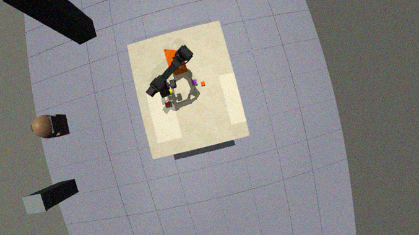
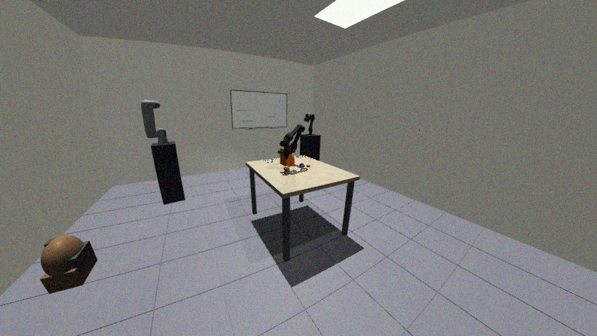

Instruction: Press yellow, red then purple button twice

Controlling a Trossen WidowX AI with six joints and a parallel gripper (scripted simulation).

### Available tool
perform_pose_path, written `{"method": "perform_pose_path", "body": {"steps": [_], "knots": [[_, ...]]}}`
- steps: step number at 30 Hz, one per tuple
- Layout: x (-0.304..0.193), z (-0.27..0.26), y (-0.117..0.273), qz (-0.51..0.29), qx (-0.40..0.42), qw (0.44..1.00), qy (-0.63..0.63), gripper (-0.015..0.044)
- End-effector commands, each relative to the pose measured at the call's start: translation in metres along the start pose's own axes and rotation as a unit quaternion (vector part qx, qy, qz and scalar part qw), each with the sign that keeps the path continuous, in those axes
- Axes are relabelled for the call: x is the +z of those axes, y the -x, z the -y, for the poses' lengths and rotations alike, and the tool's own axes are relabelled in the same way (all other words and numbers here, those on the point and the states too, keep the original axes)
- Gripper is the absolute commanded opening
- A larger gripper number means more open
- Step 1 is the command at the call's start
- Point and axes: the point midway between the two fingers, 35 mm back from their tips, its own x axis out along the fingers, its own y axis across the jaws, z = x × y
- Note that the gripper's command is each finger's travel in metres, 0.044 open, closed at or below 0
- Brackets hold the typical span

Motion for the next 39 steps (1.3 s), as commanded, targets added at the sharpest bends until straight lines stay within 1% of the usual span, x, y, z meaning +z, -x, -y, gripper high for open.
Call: {"method": "perform_pose_path", "body": {"steps": [1,9,12,16,17,19,21,27,39], "knots": [[0.013,0.007,0.004,-0.005,-0.002,1.000,0.004,0.0020],[0.088,0.040,0.004,-0.003,-0.003,1.000,0.007,0.0020],[0.107,0.048,0.004,-0.001,-0.002,1.000,0.006,0.0020],[0.109,0.049,0.000,0.000,-0.002,1.000,0.006,0.0020],[0.109,0.049,-0.011,0.000,-0.002,1.000,0.006,0.0020],[0.109,0.049,-0.045,0.000,-0.001,1.000,0.006,0.0020],[0.109,0.048,-0.059,0.000,-0.001,1.000,0.006,0.0020],[0.109,0.048,-0.060,0.000,-0.001,1.000,0.006,0.0020],[0.109,0.048,-0.080,0.000,0.000,1.000,0.006,0.0020]]}}
